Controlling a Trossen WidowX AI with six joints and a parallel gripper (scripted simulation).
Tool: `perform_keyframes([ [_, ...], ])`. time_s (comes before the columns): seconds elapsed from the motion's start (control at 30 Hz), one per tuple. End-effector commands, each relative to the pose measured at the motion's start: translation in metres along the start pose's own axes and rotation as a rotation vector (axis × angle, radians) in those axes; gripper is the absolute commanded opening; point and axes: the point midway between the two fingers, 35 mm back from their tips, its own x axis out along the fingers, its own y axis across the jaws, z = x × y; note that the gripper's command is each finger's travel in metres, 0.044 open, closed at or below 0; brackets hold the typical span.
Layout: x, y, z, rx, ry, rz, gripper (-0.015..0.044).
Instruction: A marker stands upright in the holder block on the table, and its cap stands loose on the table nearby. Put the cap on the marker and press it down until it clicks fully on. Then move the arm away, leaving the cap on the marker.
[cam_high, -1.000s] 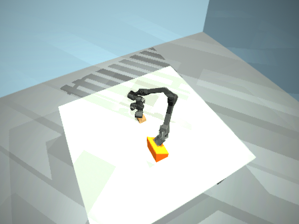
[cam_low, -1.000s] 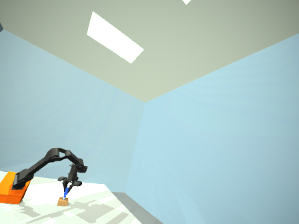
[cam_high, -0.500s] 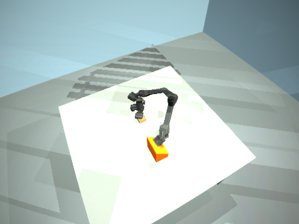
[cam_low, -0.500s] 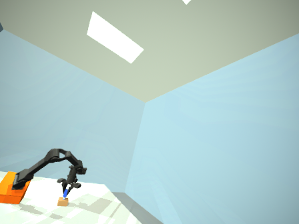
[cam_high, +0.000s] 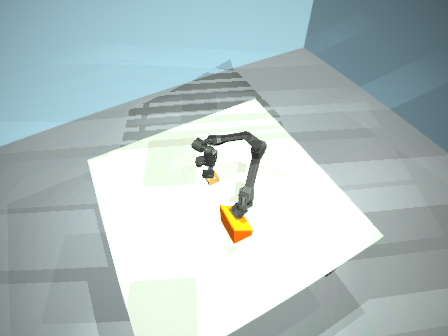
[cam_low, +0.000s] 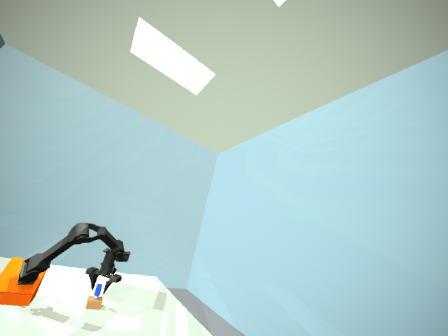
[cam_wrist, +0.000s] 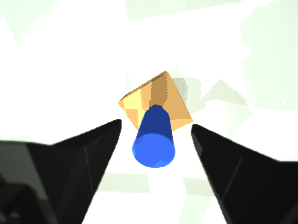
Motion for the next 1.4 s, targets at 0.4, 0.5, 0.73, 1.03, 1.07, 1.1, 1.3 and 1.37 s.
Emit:
perform_keyframes([
  [0.4, -0.075, 0.001, 0.001, -0.001, -0.002, 0.002, 0.0440],
  [0.5, -0.074, 0.001, 0.001, 0.062, -0.002, 0.002, 0.0387],
  [0.73, -0.068, 0.003, 0.001, 0.730, -0.002, 0.000, 0.0204],
  [1.03, -0.065, 0.004, 0.000, 0.970, -0.002, -0.001, 0.0000],
  [1.07, -0.065, 0.004, 0.000, 0.970, -0.002, -0.001, 0.0000],
  [1.1, -0.065, 0.004, 0.000, 0.970, -0.002, -0.001, 0.0000],
  [1.3, -0.065, 0.004, 0.000, 0.970, -0.002, -0.001, 0.0000],
  [1.37, -0.064, 0.004, 0.000, 0.970, -0.002, -0.001, 0.0000],
])
